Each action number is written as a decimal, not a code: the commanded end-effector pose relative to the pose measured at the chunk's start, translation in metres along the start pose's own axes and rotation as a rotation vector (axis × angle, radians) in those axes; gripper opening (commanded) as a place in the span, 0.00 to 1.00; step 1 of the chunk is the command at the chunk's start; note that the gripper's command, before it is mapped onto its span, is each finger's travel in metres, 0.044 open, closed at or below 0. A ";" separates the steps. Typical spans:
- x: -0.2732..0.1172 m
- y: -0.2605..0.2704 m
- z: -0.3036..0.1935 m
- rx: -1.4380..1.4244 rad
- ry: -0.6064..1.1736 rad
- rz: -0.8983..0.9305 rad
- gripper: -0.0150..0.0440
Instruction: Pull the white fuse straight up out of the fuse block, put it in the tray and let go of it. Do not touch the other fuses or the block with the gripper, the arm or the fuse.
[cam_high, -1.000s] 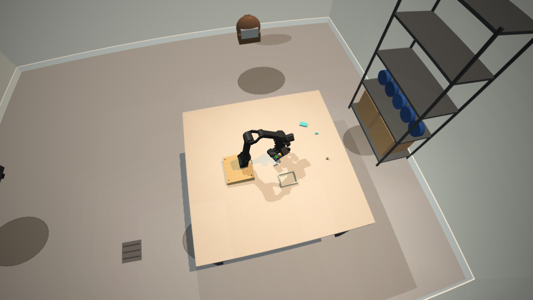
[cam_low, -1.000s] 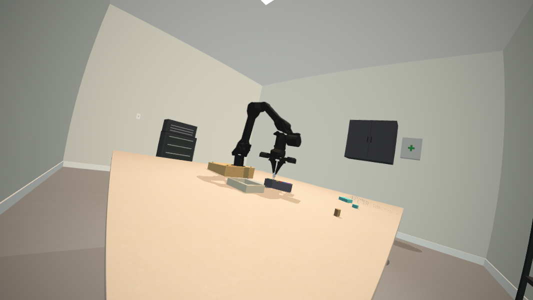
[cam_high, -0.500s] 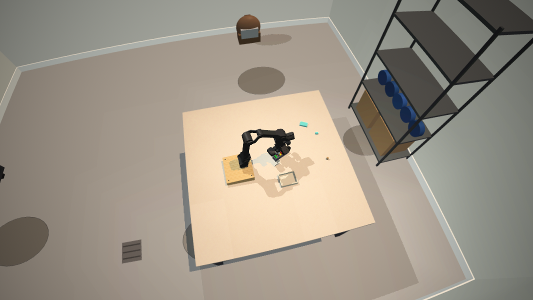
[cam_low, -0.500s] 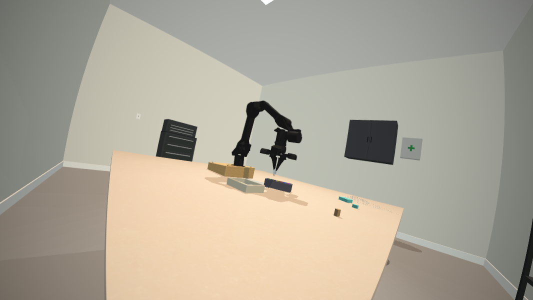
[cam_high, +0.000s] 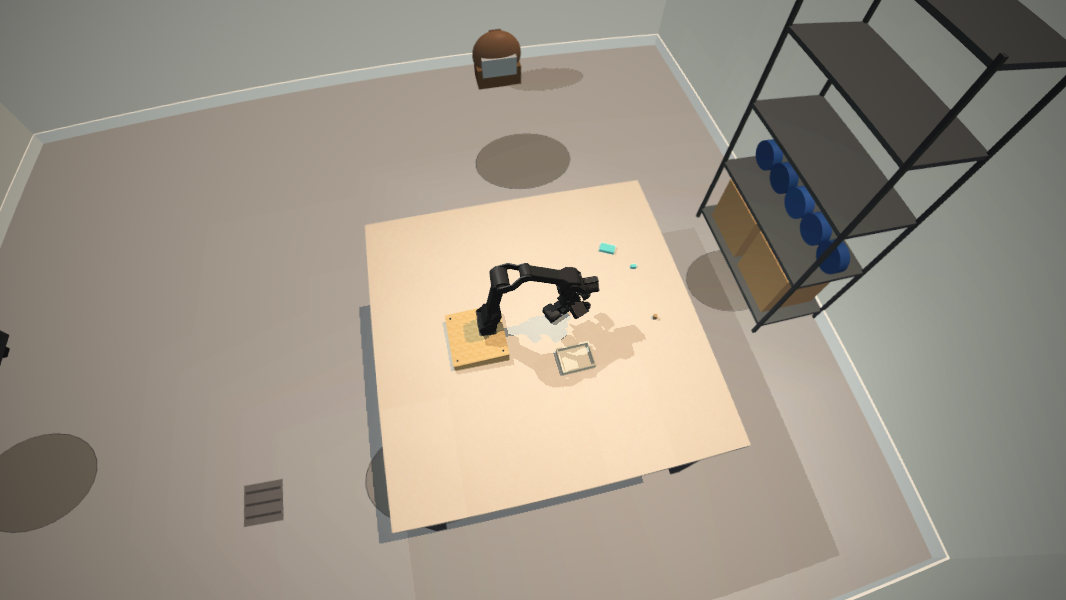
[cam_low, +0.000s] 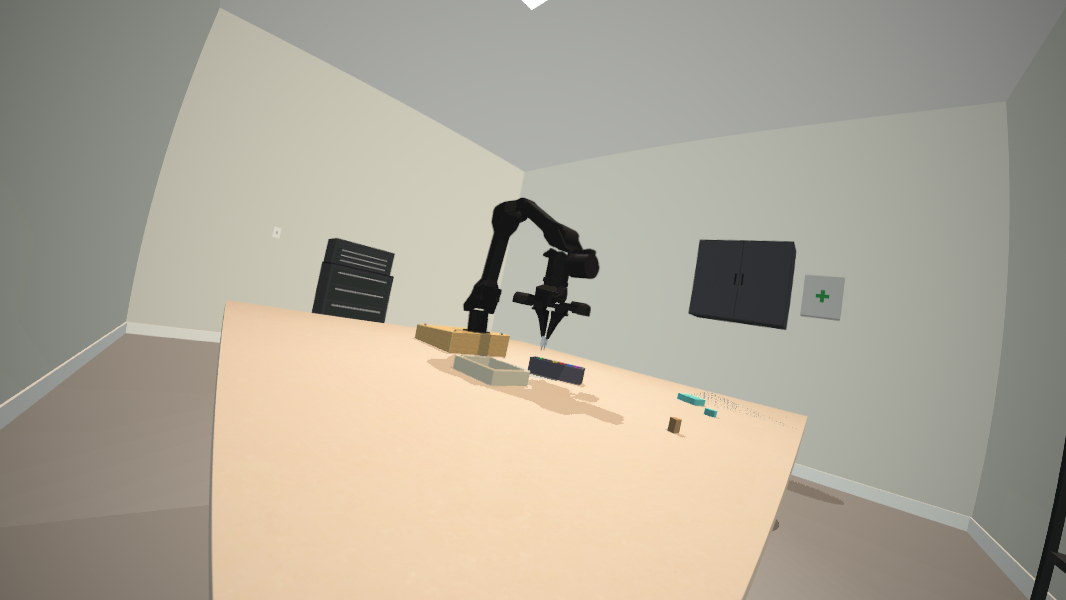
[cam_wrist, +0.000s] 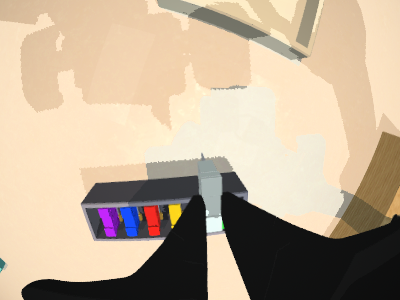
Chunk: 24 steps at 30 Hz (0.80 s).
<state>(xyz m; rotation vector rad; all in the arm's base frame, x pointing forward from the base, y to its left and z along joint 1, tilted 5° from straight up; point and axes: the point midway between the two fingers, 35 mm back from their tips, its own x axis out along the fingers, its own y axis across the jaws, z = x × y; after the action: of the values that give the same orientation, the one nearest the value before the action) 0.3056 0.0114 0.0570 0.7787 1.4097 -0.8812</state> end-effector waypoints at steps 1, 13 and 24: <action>-0.002 -0.002 0.021 0.000 -0.005 0.002 0.25; -0.003 -0.024 0.091 0.001 -0.011 0.000 0.25; -0.002 -0.057 0.148 0.001 -0.017 -0.006 0.25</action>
<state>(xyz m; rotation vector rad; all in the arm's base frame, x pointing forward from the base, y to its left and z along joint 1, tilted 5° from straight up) 0.3280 -0.1330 0.0646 0.7714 1.3996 -0.8909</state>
